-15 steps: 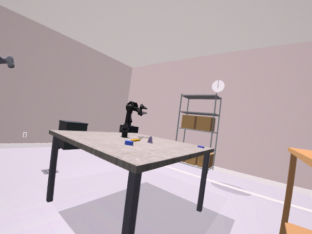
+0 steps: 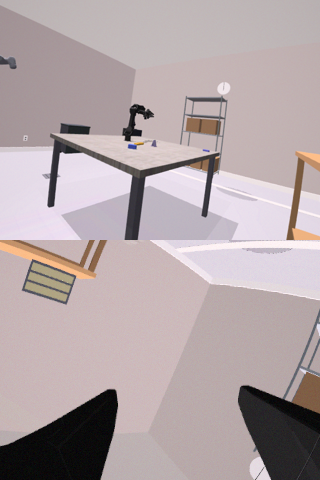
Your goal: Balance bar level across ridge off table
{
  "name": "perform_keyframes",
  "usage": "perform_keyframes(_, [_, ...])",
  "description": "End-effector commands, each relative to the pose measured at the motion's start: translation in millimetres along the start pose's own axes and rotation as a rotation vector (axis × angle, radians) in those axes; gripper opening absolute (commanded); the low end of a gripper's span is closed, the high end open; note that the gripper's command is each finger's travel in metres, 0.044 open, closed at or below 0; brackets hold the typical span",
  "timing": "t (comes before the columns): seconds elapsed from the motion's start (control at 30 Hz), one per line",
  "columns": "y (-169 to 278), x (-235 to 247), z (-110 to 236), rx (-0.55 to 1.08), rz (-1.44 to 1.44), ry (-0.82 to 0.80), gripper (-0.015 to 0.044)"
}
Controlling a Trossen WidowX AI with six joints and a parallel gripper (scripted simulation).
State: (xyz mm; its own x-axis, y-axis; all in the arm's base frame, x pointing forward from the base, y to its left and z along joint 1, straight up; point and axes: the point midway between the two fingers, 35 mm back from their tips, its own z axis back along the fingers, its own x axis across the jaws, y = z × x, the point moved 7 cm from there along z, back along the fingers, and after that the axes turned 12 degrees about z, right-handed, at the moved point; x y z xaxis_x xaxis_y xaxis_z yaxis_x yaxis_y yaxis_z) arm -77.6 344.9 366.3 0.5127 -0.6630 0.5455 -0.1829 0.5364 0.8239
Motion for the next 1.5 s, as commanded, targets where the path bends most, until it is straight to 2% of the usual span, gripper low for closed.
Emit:
perform_keyframes(0.0, [-4.4,1.3,-12.9,-0.034,-0.076,-0.001,0.0315])
perform_keyframes(0.8, [-53.1,49.0,-116.7,-0.296,-0.64,-0.186,0.0315])
perform_keyframes(1.47, [-110.6,103.7,-178.7,-0.451,-1.134,-0.463,0.0315])
